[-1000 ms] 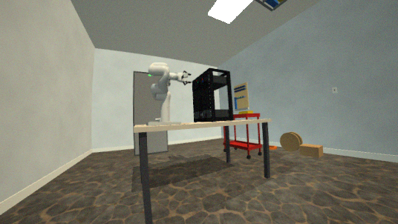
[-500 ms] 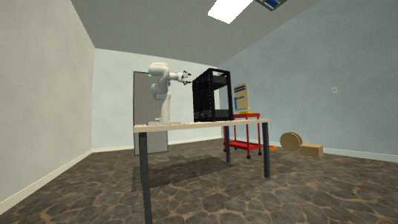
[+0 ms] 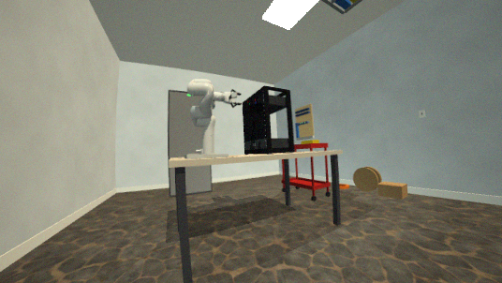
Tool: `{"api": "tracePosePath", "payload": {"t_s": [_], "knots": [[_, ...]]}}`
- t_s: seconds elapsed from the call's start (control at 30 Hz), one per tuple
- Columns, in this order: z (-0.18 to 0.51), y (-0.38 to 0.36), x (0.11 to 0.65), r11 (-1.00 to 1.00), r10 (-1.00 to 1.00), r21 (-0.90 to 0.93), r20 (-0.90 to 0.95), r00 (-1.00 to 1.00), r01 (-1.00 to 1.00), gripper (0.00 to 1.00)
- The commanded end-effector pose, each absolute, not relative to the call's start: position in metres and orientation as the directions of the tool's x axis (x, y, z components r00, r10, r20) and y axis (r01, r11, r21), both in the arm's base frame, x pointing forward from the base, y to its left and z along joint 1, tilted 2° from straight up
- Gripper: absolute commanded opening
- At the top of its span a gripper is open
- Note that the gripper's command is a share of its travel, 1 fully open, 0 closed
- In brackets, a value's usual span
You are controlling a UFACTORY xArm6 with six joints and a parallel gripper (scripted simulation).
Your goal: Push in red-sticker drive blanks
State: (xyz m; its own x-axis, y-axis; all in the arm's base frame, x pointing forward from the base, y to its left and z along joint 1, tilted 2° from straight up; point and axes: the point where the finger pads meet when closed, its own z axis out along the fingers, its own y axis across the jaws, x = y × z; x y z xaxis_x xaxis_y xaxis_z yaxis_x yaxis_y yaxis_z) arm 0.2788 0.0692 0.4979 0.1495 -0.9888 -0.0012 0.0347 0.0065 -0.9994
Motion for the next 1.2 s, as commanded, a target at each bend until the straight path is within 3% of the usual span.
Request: {"api": "tracePosePath", "payload": {"t_s": [0.0, 1.17], "knots": [[0.499, 0.069, 0.279, 0.008, -0.989, -0.999, -0.003, 0.15, 0.036, 1.0], [0.483, 0.017, 0.313, 0.008, -0.989, -0.999, -0.003, 0.149, 0.035, 1.0]]}}
